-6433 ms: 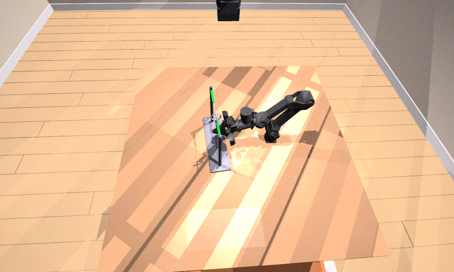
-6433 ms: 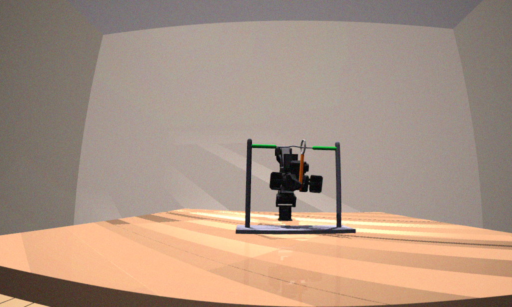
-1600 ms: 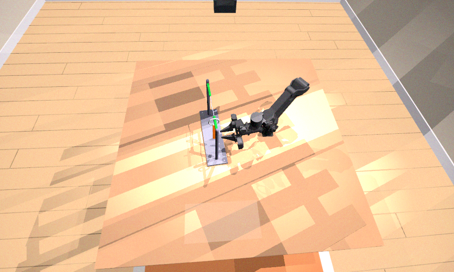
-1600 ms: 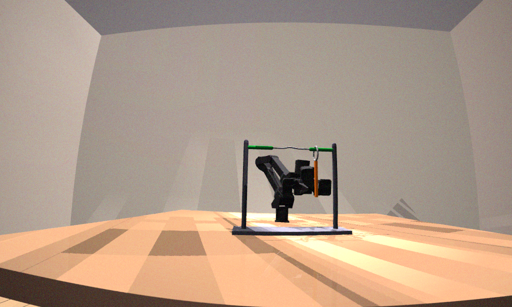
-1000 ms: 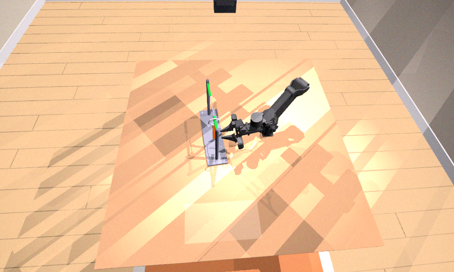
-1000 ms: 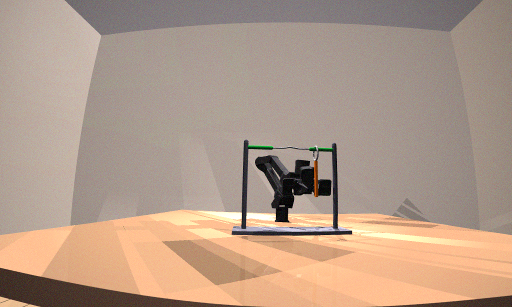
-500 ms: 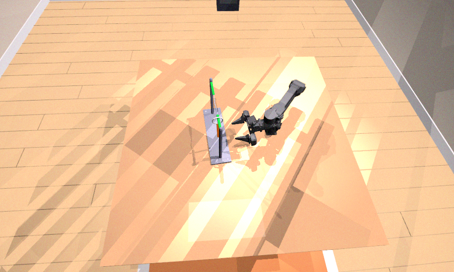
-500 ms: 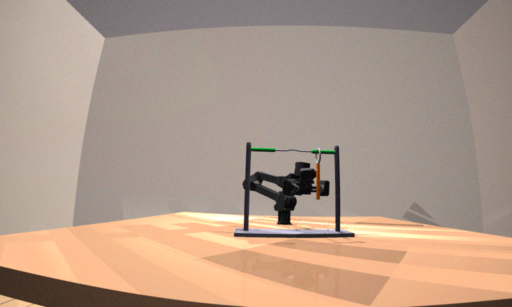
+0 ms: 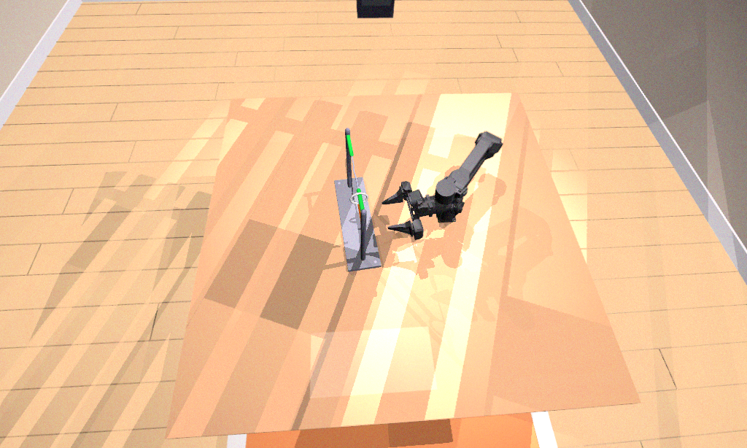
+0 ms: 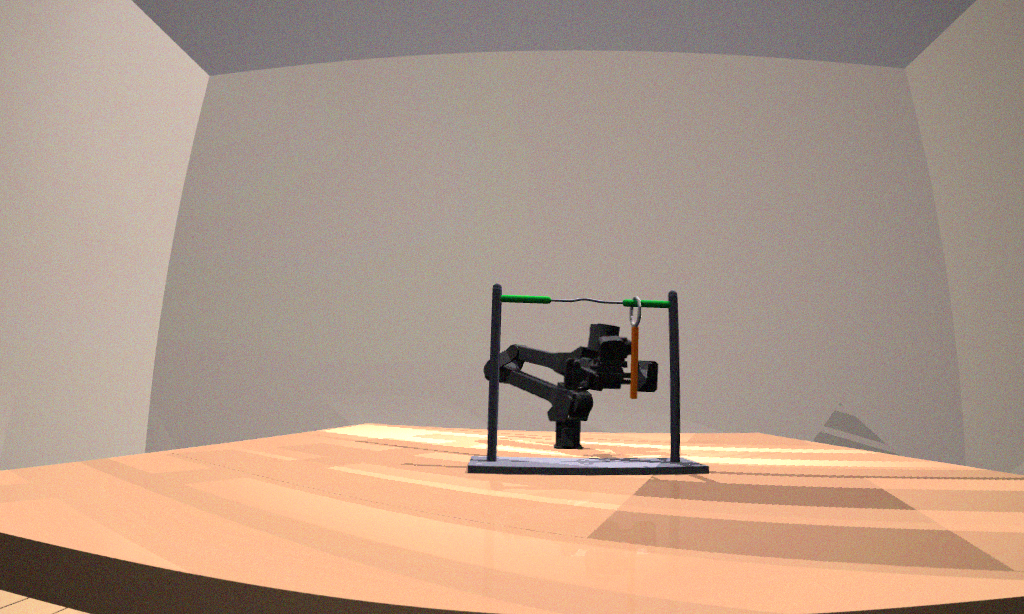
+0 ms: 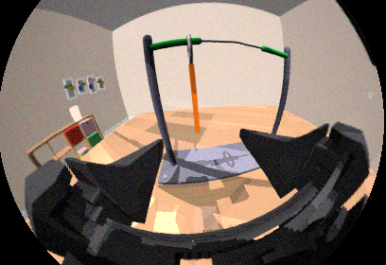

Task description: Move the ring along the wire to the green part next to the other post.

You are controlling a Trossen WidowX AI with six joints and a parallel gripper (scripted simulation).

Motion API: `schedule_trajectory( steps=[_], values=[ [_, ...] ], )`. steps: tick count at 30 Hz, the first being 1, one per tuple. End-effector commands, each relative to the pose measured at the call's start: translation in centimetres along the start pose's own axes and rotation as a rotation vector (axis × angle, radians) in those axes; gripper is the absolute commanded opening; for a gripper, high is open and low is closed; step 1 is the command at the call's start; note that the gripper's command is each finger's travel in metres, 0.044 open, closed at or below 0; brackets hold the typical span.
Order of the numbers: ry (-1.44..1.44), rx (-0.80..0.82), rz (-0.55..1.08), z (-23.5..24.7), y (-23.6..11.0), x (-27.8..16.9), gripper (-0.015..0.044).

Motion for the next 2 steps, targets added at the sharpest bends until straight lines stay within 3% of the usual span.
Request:
schedule_trajectory(
  steps=[1, 2],
  values=[
    [0.003, -0.003, 0.003, -0.05, 0.00, -0.16, 0.0440],
    [0.003, -0.003, 0.003, -0.05, 0.00, -0.16, 0.0440]
  ],
)
Point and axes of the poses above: the point midway between the two fingers, 35 mm back from their tips, its own y axis out along the fingers, its own z axis across the jaws, x = y × z, the point moved 1 cm from there along -y, back along the fingers, and after that the axes turned 2 degrees about -y, right-handed, at the moved point
